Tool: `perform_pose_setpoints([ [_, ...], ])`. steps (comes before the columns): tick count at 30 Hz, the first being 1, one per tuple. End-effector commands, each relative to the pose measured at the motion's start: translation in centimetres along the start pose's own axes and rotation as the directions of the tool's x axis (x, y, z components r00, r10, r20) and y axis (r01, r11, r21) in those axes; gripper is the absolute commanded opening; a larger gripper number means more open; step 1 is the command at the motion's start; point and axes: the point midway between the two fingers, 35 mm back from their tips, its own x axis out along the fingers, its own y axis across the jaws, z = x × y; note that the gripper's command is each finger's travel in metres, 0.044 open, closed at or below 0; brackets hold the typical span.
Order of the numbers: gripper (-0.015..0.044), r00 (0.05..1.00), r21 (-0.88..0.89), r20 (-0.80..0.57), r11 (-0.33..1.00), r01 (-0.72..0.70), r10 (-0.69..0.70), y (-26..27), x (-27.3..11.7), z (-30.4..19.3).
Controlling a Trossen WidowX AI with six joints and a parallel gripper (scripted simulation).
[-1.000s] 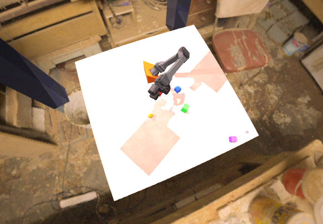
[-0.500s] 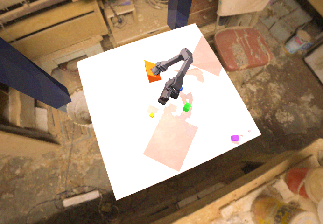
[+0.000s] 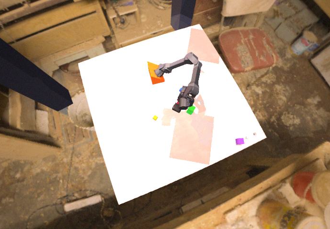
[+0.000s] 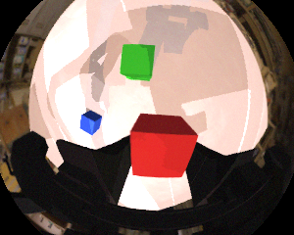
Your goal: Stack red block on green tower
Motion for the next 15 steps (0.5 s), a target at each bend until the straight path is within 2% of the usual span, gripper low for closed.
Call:
perform_pose_setpoints([
  [1,0.0000,1.000,0.008,0.007,1.000,-0.014,0.014,0.4,0.2,2.1],
  [15,0.0000,0.998,0.029,0.031,0.998,-0.056,0.055,3.1,0.4,9.0],
])
